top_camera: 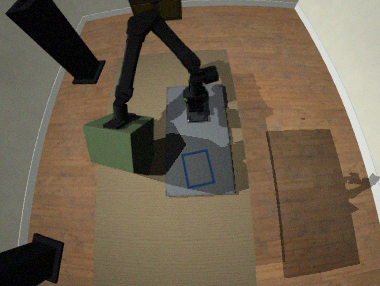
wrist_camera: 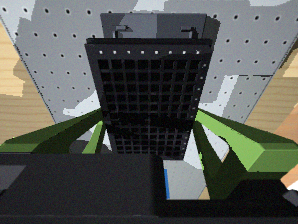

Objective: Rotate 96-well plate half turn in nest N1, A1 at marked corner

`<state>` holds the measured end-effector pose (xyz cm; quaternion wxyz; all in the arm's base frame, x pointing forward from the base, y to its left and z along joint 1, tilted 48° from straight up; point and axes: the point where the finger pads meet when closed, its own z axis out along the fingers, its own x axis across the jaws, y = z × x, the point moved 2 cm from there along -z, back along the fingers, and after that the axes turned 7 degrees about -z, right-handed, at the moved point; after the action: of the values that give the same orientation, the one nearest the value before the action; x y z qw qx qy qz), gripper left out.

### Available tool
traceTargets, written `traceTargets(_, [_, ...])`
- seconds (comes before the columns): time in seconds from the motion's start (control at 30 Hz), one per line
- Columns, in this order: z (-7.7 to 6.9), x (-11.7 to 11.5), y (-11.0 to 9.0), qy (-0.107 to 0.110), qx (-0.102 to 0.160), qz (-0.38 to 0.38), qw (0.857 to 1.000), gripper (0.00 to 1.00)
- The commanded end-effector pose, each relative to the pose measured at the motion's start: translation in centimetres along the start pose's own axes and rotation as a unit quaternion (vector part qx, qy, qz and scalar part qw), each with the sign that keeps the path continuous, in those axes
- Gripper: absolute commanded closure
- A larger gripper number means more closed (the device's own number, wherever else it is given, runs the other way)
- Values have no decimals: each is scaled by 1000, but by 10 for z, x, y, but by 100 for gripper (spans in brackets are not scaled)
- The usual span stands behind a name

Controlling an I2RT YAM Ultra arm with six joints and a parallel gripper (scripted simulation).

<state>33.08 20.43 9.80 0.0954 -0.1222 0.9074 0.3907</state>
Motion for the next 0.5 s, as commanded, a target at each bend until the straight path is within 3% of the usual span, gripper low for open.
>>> traceTargets(0.0, [-8, -5, -1, -11, -3, 1, 1000, 100])
traceTargets(0.2, [-8, -5, -1, -11, -3, 1, 1000, 100])
traceTargets(0.47, [-7, -2, -21, -11, -4, 101, 995, 100])
